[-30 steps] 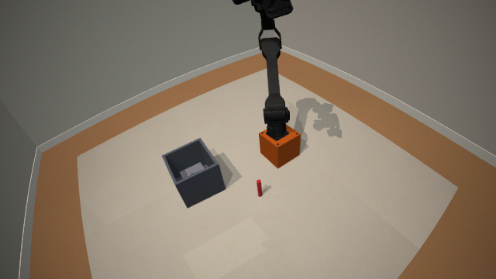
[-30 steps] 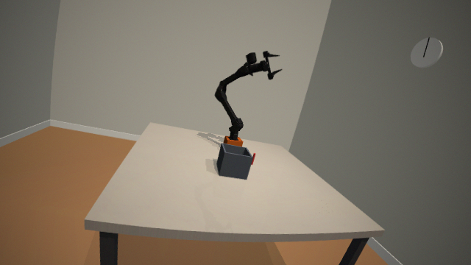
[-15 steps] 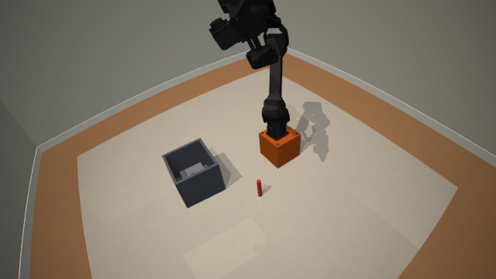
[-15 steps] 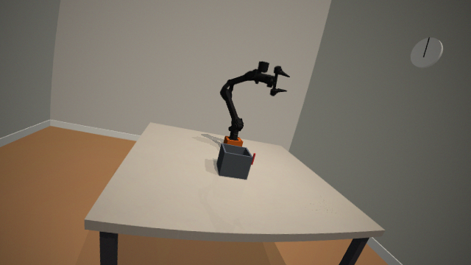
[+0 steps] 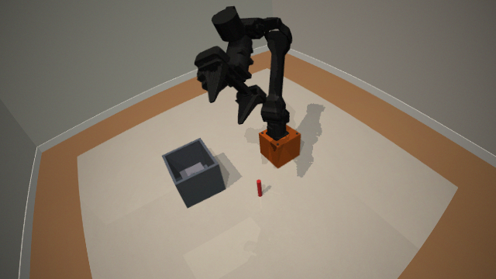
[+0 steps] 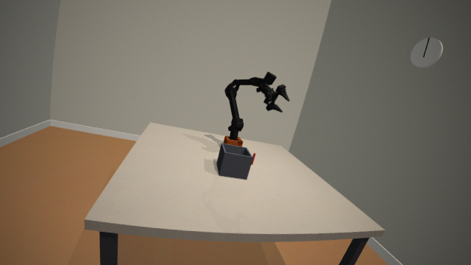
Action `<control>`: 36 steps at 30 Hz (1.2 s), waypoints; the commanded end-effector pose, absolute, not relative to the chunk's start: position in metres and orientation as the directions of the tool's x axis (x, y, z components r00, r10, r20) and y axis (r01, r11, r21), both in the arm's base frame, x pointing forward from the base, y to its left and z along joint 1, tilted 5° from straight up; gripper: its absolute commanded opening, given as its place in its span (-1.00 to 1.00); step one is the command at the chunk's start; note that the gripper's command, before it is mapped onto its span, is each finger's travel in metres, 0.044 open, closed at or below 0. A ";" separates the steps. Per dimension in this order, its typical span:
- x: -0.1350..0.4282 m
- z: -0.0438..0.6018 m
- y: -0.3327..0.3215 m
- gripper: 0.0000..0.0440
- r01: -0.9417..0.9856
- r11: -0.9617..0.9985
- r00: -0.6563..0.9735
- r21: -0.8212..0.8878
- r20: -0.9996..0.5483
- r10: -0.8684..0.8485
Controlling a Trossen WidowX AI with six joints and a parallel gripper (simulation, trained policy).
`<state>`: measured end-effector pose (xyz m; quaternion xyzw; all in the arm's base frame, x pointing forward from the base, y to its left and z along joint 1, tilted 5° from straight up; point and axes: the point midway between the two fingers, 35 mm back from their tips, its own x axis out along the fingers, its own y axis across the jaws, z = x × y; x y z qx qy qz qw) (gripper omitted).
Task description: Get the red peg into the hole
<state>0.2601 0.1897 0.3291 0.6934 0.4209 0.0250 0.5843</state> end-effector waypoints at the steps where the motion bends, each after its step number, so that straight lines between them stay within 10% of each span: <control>1: 0.265 0.301 0.186 1.00 0.623 0.069 0.609 0.779 -0.538 0.583; 36: 0.208 0.124 0.142 1.00 0.993 0.073 0.074 0.096 -0.963 0.261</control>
